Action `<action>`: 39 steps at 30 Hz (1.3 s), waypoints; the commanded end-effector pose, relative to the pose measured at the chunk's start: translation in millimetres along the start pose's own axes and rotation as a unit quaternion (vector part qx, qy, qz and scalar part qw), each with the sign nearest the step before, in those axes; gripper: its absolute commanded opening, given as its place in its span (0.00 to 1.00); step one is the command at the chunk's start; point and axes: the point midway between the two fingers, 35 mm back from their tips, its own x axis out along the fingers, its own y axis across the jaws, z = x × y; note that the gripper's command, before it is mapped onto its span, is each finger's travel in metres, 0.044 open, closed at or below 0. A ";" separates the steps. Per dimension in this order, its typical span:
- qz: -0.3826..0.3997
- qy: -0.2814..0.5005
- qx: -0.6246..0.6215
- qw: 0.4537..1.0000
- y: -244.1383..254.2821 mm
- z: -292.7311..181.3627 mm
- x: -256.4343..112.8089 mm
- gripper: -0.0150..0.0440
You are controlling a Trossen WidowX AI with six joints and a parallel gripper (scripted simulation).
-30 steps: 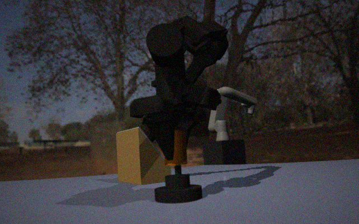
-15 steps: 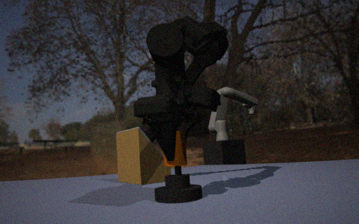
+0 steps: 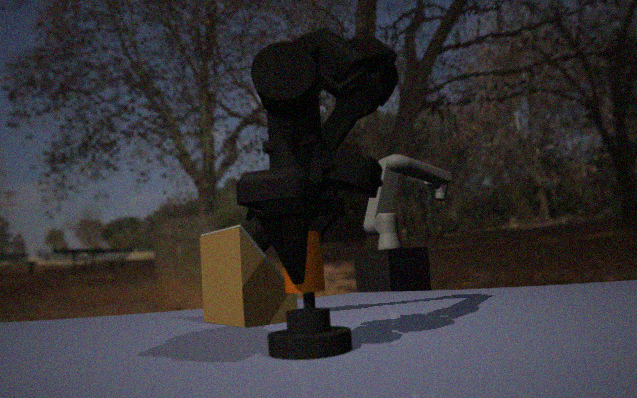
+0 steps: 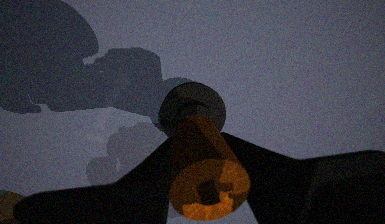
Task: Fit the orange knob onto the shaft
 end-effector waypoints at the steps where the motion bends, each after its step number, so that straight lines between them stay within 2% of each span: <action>1: -0.004 -0.001 -0.059 0.998 0.7 2.2 -4.5 0.25; 39: -0.004 -0.001 -0.064 0.998 -1.6 1.9 -4.4 0.25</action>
